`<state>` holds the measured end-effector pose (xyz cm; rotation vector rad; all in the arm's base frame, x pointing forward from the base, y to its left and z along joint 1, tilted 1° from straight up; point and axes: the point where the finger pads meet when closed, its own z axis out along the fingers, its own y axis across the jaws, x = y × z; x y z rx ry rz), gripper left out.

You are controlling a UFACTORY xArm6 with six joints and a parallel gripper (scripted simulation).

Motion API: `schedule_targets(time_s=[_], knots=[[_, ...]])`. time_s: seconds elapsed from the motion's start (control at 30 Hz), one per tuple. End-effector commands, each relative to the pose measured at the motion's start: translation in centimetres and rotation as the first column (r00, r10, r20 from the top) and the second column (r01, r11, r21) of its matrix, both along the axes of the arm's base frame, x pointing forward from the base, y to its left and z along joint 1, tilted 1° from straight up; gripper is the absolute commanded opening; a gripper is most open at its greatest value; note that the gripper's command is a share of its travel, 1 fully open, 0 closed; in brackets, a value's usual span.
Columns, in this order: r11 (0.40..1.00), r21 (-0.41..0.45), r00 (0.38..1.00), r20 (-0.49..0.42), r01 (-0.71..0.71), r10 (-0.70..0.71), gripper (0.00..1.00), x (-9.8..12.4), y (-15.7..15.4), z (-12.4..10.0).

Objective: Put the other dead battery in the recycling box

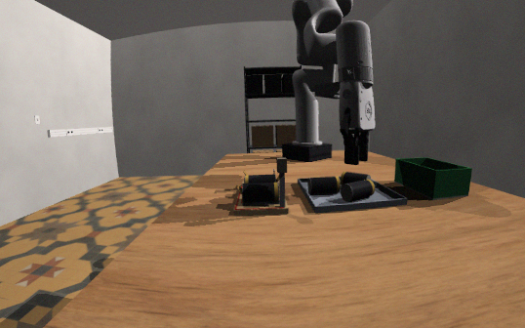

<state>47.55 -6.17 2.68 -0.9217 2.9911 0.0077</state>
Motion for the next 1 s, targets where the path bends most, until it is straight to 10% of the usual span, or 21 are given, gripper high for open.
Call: schedule_targets(time_s=[0.0,0.97], knots=[[1.0,-0.001,1.0,0.004,0.0,0.0,0.51,0.2,0.0,0.2],[1.0,-0.001,1.0,0.004,0.0,0.0,0.51,0.2,0.0,-3.8]])
